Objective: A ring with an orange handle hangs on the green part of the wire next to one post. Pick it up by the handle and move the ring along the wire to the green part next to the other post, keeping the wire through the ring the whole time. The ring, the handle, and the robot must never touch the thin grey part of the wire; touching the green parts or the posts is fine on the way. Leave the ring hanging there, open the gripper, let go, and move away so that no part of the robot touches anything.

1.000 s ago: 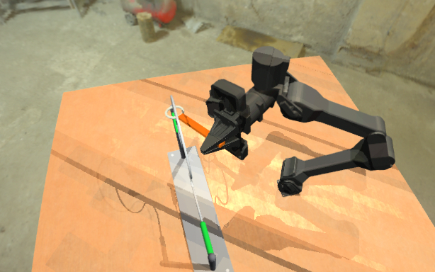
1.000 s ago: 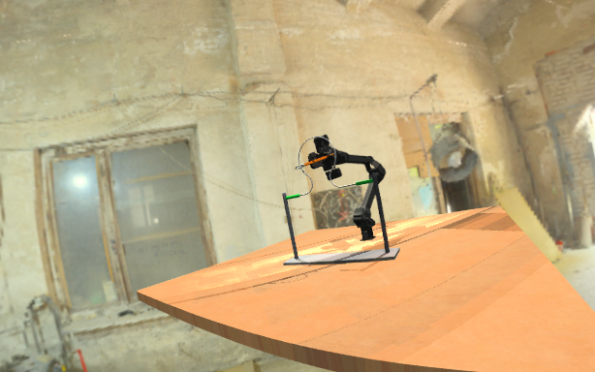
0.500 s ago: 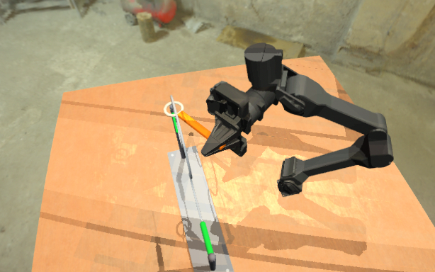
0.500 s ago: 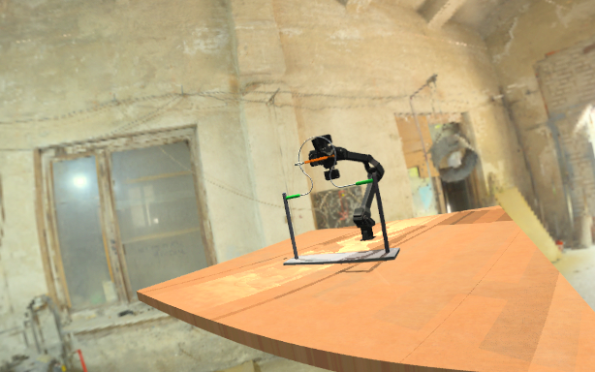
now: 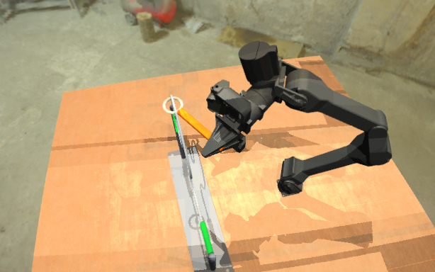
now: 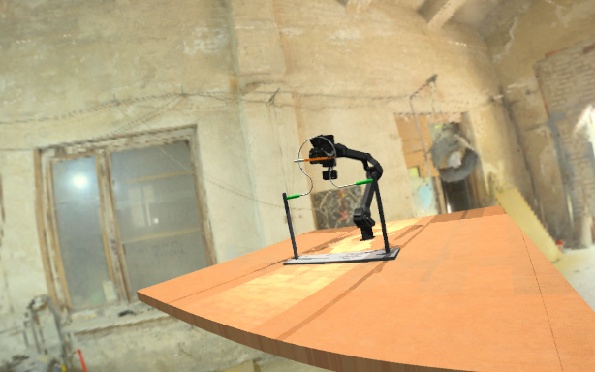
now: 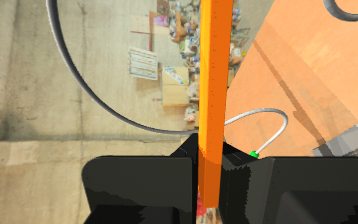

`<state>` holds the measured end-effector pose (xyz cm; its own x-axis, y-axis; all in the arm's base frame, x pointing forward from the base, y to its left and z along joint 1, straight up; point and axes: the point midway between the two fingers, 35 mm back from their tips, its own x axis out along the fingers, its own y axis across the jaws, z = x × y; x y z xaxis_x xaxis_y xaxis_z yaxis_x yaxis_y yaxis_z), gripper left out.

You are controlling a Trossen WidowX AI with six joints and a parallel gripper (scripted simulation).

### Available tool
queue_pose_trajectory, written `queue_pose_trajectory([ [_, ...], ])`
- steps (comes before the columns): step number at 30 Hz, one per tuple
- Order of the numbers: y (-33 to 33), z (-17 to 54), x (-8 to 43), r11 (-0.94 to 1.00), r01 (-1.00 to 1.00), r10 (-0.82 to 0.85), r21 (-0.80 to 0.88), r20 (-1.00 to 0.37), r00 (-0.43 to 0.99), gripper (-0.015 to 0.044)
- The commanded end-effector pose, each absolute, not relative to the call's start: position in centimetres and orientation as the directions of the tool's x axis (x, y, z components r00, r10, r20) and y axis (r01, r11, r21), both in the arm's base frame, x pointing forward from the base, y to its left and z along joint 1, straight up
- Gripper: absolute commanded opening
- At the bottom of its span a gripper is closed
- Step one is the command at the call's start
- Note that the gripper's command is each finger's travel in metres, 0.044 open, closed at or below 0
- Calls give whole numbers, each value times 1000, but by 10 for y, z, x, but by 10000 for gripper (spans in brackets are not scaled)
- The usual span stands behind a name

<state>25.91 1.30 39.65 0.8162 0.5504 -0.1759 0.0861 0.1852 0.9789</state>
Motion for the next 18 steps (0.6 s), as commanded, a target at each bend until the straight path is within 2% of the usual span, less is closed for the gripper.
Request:
queue_pose_trajectory([
  [1, 12, 398, 260, 236, 77, 538, 969, -196, 819, -150],
  [18, 11, 393, 260, 406, 65, 493, 912, -279, 824, -150],
])
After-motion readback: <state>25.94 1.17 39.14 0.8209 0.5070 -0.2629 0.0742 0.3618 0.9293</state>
